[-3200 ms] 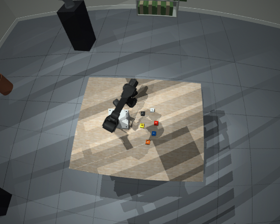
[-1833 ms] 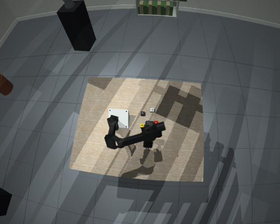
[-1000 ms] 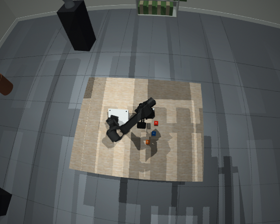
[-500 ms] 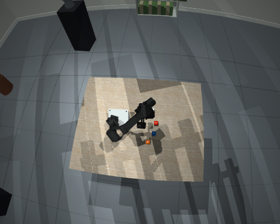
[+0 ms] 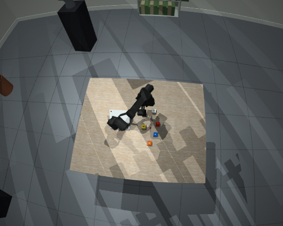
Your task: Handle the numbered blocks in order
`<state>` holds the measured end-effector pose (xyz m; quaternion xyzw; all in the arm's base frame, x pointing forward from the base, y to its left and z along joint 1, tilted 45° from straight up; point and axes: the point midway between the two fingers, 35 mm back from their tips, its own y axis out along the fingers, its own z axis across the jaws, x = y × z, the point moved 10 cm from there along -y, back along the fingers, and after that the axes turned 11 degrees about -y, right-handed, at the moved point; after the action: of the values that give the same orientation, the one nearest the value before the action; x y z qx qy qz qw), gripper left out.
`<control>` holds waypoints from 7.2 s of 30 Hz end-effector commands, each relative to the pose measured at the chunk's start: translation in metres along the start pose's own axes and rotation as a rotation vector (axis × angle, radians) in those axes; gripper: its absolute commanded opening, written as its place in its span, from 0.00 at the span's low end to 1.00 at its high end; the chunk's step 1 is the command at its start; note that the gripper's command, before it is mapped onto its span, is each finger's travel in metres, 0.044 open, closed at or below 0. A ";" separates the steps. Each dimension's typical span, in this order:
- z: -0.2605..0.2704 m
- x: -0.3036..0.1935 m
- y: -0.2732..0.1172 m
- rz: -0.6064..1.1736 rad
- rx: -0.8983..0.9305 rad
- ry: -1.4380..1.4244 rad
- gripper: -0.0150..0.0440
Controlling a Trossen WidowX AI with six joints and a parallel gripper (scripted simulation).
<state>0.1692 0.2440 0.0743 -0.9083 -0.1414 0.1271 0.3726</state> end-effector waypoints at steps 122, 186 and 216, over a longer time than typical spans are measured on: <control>-0.249 0.025 0.001 0.001 -0.001 0.020 0.93; -0.249 0.024 0.117 0.000 -0.006 0.021 0.46; -0.249 0.024 0.108 0.000 -0.005 0.021 0.46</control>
<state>0.2933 0.0168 0.1628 -0.9097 -0.1380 0.1199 0.3729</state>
